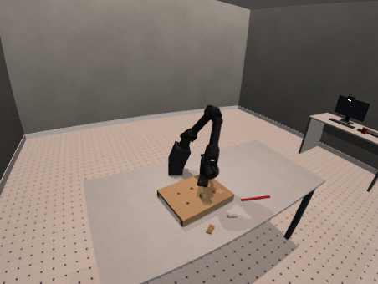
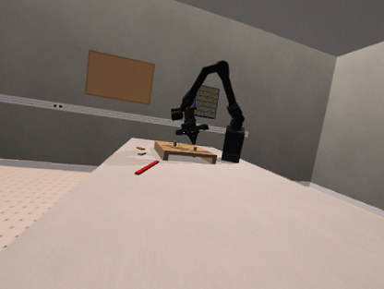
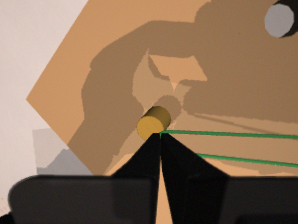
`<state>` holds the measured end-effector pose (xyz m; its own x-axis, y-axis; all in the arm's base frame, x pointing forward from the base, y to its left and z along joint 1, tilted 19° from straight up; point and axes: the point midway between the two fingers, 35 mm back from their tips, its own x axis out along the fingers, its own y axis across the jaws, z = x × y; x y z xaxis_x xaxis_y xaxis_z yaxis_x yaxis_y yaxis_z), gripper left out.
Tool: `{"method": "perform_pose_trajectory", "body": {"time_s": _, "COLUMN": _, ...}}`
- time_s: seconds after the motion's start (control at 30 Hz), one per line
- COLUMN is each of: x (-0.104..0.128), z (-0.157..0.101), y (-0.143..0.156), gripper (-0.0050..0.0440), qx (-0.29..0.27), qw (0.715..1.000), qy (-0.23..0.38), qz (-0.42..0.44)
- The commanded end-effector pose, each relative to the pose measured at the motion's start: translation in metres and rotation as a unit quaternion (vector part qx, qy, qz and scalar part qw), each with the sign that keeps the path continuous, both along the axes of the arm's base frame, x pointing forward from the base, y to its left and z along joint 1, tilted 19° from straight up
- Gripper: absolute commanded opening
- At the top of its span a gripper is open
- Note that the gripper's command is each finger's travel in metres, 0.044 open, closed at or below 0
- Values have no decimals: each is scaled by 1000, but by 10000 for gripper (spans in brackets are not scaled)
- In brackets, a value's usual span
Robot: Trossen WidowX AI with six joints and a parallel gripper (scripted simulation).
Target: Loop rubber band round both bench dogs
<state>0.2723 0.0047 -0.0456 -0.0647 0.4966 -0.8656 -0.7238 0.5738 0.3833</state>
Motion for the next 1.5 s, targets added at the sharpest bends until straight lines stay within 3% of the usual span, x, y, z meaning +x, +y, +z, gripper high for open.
{"method": "perform_pose_trajectory", "body": {"time_s": 0.0, "x": -3, "z": 6, "y": 5, "gripper": -50, "qx": 2, "qw": 1000, "qy": -5, "qz": 1}}
{"method": "perform_pose_trajectory", "body": {"time_s": 1.47, "x": -32, "z": 7, "y": 27, "gripper": -50, "qx": 8, "qw": 1000, "qy": 1, "qz": 2}}
